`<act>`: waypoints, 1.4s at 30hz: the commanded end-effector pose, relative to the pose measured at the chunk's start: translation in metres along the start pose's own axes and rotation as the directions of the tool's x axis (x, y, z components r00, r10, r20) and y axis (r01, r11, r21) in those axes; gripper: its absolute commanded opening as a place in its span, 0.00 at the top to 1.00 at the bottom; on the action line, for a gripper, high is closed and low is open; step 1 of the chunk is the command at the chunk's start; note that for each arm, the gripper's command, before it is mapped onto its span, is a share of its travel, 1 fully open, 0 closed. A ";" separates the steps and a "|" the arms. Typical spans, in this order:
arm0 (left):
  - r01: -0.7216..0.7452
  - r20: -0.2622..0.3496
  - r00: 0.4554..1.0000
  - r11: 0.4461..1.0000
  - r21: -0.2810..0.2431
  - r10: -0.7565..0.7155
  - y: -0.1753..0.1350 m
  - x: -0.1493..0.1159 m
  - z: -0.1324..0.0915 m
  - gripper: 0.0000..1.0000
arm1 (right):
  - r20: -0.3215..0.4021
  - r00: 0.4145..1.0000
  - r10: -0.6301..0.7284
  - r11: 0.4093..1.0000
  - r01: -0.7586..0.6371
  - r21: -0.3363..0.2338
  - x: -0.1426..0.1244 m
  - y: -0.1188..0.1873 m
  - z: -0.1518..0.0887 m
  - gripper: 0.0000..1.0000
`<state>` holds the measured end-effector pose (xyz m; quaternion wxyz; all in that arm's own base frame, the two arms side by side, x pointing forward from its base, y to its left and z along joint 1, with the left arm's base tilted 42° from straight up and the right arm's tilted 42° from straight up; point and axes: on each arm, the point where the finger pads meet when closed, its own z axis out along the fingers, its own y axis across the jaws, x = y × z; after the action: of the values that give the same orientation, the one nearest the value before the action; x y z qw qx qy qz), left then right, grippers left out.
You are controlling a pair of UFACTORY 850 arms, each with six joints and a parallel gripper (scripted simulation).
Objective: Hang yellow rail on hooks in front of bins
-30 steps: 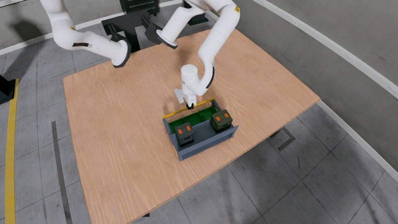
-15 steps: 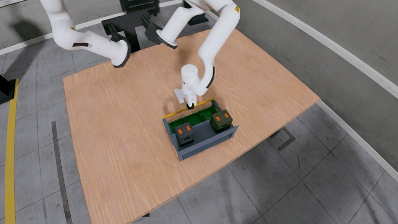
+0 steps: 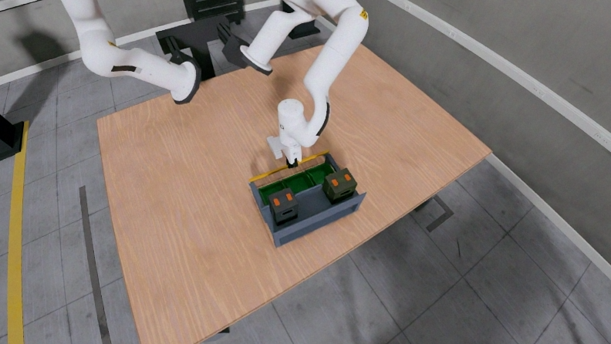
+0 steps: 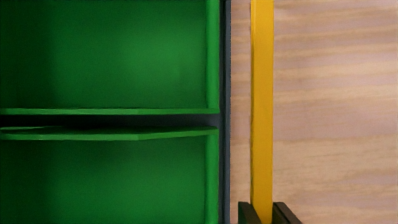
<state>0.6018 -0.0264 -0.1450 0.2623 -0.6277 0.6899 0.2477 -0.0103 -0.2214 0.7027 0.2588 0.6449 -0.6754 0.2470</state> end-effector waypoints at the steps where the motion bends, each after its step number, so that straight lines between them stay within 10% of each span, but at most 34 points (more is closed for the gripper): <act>1: 0.000 0.000 1.000 1.000 0.002 0.000 -0.001 0.000 0.000 1.00 | -0.002 1.000 0.000 1.000 0.000 0.000 0.000 0.000 -0.001 0.00; 42: 0.000 -0.001 1.000 1.000 0.002 0.000 -0.001 0.000 0.004 1.00 | -0.002 1.000 0.000 1.000 0.000 0.000 0.000 0.000 -0.001 0.00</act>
<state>0.6020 -0.0234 -0.1483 0.2623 -0.6277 0.6899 0.2477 -0.0103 -0.2214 0.7027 0.2588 0.6449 -0.6754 0.2470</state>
